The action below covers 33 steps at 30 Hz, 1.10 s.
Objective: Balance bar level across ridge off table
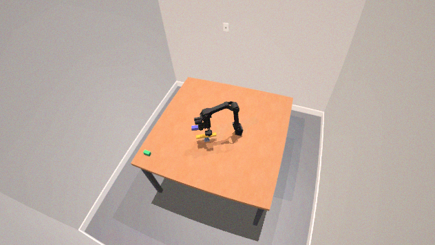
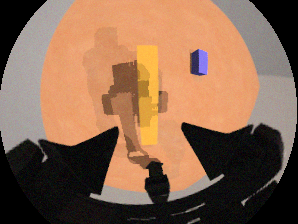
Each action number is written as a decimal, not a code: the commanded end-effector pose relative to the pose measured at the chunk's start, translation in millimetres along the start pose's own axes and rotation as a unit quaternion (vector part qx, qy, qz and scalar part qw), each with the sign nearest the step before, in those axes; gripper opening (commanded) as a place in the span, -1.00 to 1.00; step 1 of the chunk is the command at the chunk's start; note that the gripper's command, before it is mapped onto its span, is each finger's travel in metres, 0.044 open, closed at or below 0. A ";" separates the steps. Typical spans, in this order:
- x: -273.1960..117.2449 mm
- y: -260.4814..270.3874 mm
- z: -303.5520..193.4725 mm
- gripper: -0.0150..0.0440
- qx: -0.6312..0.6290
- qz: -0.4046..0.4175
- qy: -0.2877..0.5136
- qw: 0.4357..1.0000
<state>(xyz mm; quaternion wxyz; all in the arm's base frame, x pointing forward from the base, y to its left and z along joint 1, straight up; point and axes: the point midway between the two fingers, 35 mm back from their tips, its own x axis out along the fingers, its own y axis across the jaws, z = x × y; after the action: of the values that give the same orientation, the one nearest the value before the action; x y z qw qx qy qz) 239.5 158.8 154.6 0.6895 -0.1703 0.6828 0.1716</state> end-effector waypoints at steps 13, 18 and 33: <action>-50.7 -0.4 -4.1 1.00 0.000 0.001 -0.009 1.000; -50.7 -0.4 -4.1 1.00 0.000 0.001 -0.009 1.000; -50.7 -0.4 -4.1 1.00 0.000 0.001 -0.009 1.000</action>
<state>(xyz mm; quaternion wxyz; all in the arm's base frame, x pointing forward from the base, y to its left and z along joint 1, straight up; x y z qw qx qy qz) 236.1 156.5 204.9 0.6957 -0.1680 0.6764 0.1738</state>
